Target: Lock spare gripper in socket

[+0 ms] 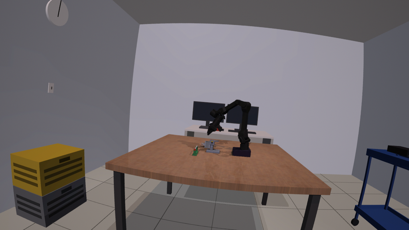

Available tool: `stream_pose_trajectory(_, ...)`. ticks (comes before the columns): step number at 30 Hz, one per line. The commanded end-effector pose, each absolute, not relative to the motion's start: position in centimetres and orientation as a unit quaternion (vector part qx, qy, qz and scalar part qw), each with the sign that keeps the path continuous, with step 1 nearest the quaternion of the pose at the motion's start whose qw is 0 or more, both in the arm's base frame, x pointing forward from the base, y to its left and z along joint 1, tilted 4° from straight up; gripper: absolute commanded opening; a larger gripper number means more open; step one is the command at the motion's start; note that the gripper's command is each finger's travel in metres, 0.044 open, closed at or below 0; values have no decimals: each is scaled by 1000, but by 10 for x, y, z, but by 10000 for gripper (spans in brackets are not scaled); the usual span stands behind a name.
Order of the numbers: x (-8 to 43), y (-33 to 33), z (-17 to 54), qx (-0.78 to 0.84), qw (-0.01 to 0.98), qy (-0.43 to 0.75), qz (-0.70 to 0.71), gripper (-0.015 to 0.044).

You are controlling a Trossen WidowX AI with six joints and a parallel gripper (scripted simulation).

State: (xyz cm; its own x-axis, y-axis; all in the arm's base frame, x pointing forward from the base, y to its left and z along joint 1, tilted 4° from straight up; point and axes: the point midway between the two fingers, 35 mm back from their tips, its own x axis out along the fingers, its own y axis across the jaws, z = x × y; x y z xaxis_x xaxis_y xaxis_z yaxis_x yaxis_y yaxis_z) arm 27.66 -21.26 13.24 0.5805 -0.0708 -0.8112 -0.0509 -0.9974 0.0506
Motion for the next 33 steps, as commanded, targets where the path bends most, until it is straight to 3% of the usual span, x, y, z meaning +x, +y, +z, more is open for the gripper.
stream_pose_trajectory(1, 277, -212, 102, 885, -1, -39, -464, 440)
stream_pose_trajectory(33, 281, -213, 45, 884, -5, -43, -465, 440)
